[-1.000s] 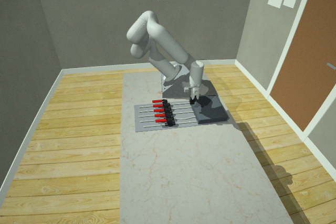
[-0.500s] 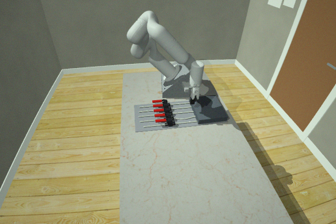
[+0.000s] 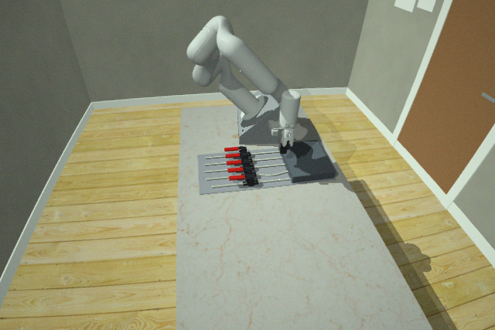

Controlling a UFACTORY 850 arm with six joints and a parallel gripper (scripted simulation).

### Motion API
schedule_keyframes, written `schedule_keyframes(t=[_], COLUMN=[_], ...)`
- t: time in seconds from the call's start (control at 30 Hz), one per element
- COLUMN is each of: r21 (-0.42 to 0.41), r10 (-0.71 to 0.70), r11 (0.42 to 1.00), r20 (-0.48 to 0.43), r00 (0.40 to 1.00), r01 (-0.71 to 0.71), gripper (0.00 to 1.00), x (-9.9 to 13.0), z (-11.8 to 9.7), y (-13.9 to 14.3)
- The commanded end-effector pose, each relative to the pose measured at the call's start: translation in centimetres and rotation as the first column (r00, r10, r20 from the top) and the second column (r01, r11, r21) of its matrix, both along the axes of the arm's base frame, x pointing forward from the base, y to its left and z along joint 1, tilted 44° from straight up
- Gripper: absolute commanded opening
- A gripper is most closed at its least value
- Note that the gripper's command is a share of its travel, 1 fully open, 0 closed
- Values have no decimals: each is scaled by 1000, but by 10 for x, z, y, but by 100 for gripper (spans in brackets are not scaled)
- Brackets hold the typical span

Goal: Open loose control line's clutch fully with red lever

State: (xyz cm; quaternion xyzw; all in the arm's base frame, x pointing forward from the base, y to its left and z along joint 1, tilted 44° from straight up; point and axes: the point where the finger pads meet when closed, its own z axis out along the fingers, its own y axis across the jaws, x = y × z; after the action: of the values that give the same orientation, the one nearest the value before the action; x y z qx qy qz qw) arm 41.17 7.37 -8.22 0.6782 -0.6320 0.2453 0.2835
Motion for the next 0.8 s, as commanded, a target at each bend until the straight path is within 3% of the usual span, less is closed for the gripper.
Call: schedule_keyframes(t=[0.0,0.73,0.77], r21=[1,1,1], r10=[1,1,1], r11=[1000,1000,1000], r20=[1,1,1], r00=[1000,1000,1000], r01=[-1,-1,-1], gripper=[0,0,52], x=[1,1,1], z=[0,0,1], y=[1,1,-1])
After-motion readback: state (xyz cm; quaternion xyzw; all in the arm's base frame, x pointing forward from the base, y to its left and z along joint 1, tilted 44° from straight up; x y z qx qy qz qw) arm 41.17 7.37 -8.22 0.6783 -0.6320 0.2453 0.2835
